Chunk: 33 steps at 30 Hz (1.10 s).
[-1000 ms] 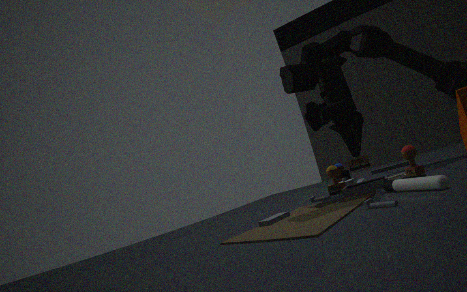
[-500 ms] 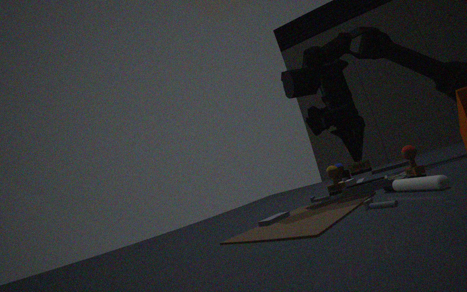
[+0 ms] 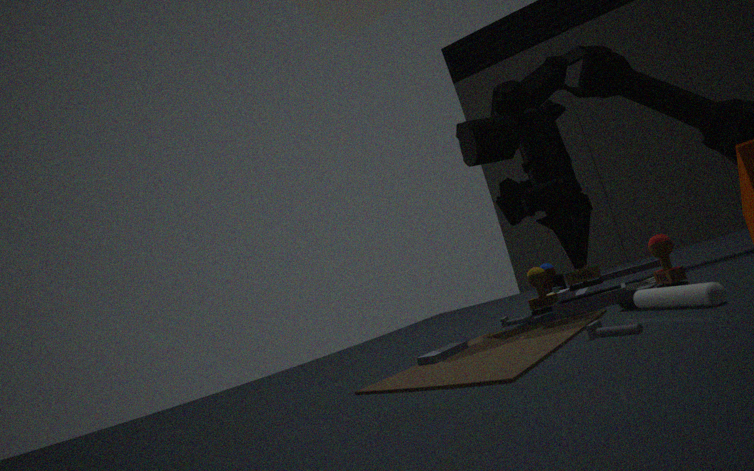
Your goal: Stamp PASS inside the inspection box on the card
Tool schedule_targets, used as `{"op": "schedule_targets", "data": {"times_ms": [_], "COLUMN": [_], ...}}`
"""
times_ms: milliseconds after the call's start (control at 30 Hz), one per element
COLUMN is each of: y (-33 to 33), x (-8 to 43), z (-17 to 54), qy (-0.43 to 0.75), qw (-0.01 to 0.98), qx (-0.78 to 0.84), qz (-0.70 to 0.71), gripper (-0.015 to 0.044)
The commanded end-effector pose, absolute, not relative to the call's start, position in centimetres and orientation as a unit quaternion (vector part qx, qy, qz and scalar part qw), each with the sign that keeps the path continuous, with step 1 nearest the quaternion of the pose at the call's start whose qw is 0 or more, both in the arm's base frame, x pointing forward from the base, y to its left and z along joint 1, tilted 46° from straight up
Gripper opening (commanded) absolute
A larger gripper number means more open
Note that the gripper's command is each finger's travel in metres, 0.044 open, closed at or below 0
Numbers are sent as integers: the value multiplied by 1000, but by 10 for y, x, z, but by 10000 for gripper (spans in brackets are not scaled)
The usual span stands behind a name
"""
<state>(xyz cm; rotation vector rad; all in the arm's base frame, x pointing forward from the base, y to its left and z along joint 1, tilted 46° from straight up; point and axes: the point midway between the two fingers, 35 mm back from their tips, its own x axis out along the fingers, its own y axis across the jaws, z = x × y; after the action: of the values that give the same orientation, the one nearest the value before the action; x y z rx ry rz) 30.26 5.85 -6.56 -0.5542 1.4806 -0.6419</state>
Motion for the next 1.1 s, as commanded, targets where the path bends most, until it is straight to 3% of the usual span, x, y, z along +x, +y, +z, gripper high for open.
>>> {"op": "schedule_targets", "data": {"times_ms": [0, 1067], "y": [56, 49], "x": [303, 302], "z": [-67, -74], "qy": [653, 652], "qw": [657, 658], "qx": [-248, -246], "qz": [-282, -285], "gripper": [0, 0]}}
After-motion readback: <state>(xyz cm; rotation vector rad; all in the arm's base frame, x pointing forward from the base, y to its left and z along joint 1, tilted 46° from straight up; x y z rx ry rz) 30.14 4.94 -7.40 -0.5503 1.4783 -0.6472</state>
